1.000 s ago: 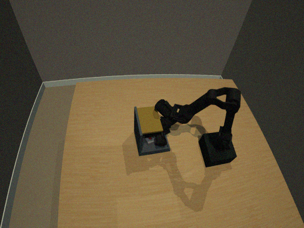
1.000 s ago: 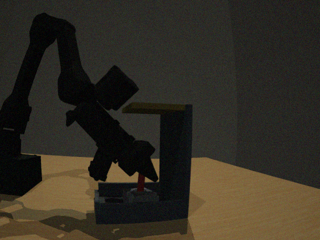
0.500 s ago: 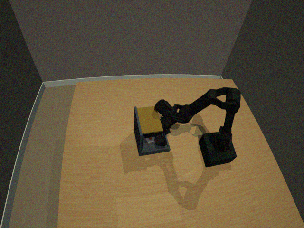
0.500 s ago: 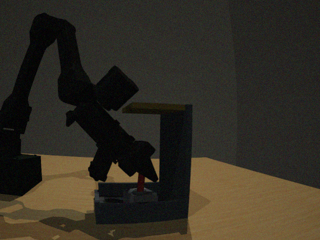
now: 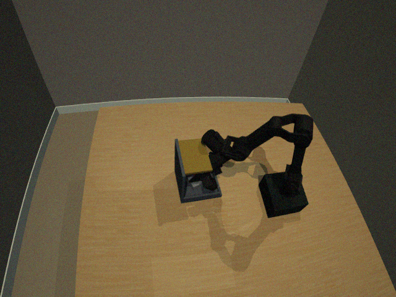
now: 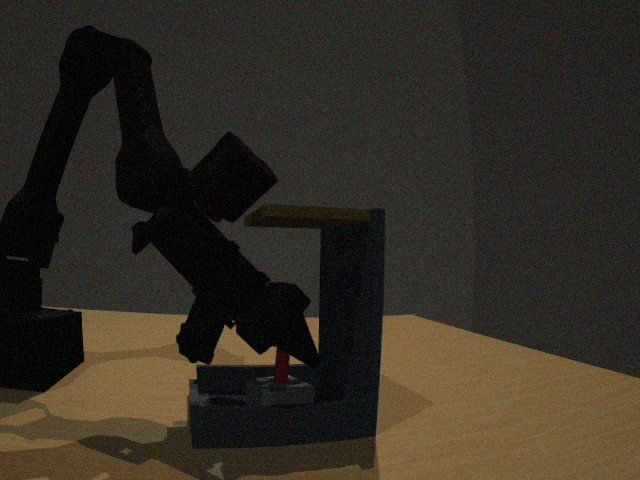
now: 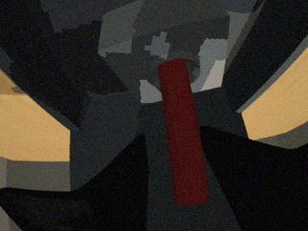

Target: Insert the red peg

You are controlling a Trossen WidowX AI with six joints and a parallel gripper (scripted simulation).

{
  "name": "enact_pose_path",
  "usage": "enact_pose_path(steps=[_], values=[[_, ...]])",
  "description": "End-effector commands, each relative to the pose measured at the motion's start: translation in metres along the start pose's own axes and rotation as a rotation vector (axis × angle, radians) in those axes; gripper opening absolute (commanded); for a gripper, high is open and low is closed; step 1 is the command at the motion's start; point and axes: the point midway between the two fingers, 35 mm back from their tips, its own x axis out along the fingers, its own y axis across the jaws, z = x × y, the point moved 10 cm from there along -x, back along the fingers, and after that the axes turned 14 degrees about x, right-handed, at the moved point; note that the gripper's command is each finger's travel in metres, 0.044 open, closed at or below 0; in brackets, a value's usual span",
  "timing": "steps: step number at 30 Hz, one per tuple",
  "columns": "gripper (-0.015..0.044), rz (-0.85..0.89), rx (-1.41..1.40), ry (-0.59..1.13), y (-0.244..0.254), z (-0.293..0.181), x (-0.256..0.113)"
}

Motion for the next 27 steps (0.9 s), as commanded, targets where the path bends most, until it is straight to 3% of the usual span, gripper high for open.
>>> enact_pose_path(steps=[1, 27], values=[[0.022, -0.001, 0.001, -0.003, 0.0, 0.001, 0.0], [0.022, 0.005, 0.012, -0.025, 0.007, 0.053, -0.061]])
